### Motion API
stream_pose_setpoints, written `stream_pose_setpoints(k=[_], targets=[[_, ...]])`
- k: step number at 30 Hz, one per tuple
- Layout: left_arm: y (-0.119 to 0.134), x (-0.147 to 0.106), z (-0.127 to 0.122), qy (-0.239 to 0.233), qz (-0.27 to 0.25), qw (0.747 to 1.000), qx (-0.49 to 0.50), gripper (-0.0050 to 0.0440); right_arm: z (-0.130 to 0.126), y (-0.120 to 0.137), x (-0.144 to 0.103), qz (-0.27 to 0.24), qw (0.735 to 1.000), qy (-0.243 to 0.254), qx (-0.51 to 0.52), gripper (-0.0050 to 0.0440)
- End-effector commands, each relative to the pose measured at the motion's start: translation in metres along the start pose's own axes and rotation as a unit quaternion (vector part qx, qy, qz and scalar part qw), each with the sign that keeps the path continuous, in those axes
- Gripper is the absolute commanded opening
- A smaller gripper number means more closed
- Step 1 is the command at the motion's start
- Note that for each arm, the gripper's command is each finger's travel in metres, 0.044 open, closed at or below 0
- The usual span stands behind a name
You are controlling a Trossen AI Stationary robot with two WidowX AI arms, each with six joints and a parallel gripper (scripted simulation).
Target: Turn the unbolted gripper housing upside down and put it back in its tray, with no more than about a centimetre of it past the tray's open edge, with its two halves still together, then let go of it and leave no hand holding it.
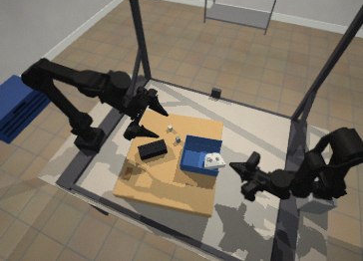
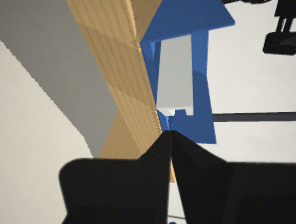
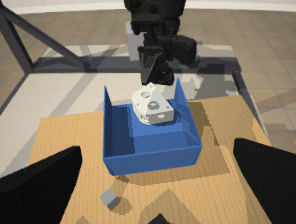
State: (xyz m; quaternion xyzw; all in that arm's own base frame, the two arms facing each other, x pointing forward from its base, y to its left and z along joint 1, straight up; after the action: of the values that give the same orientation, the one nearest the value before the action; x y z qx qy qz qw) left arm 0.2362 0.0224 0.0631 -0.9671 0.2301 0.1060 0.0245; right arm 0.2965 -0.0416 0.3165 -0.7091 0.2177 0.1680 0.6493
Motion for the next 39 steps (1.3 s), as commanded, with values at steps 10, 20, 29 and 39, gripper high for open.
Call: stream_pose_setpoints(k=[10,20,29,39], targets=[[-0.003,0.005,-0.003,0.006,-0.003,1.000,0.007,0.0000,-0.001,-0.006,-0.007,-0.012,1.000,0.004,-0.001,0.0436],[-0.005,0.007,-0.004,0.006,-0.003,1.000,0.006,0.0000,-0.001,-0.006,-0.007,-0.012,1.000,0.004,-0.001,0.0436],[-0.006,0.010,-0.005,0.006,-0.002,1.000,0.005,0.0000,-0.001,-0.006,-0.007,-0.012,1.000,0.004,-0.001,0.0436],[-0.008,0.013,-0.005,0.006,-0.002,1.000,0.005,0.0000,-0.001,-0.006,-0.007,-0.012,1.000,0.004,-0.001,0.0436]])
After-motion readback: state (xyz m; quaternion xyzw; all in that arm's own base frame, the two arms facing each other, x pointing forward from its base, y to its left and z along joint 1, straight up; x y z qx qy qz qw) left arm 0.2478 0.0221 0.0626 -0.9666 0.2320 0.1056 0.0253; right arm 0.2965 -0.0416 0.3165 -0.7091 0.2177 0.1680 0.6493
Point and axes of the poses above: on each arm, the point midway between the two fingers, 35 mm back from their tips, its own x axis out along the fingers, its own z axis across the jaws, y = z × x, the point moved 9 cm from there along -x, back along the fingers, and after that the axes turned 7 degrees about -x, right-handed, at the moved point
